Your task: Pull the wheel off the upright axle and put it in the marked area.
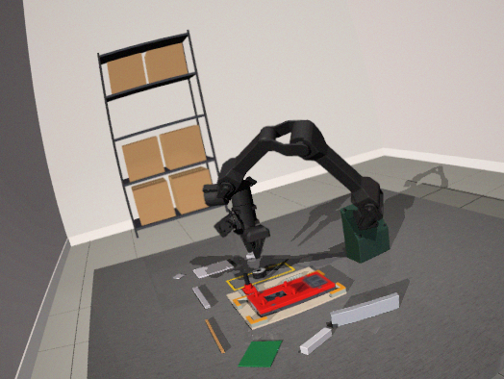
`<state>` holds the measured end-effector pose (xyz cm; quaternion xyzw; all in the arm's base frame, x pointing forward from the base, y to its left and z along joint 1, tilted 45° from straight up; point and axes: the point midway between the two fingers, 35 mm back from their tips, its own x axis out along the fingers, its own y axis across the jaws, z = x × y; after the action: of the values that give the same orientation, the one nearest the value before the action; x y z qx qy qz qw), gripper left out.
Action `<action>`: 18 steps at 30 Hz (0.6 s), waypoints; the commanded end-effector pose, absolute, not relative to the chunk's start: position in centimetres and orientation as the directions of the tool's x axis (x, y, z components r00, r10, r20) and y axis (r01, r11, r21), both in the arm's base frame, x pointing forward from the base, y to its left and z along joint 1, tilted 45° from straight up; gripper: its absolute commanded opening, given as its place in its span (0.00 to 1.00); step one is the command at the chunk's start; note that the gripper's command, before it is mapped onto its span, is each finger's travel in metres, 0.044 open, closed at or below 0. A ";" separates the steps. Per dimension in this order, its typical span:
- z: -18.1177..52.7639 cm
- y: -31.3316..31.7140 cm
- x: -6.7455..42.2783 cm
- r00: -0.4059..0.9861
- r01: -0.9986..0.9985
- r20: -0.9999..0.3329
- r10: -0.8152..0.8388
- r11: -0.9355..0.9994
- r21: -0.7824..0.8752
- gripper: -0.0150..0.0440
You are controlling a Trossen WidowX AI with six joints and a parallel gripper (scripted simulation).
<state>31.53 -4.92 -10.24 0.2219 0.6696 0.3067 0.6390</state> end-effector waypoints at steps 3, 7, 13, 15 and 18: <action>-8.6 -5.6 29.3 -0.094 -0.093 -0.720 0.688 0.714 0.694 0.94; -5.8 -6.6 25.7 -0.101 -0.094 -0.720 0.687 0.714 0.694 1.00; -4.2 -6.9 23.4 -0.106 -0.095 -0.718 0.688 0.711 0.696 1.00; -4.2 -6.9 23.4 -0.106 -0.095 -0.718 0.688 0.711 0.696 1.00; -4.2 -6.9 23.4 -0.106 -0.095 -0.718 0.688 0.711 0.696 1.00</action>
<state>23.76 -6.96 -4.36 0.2213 0.6743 0.3077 0.6338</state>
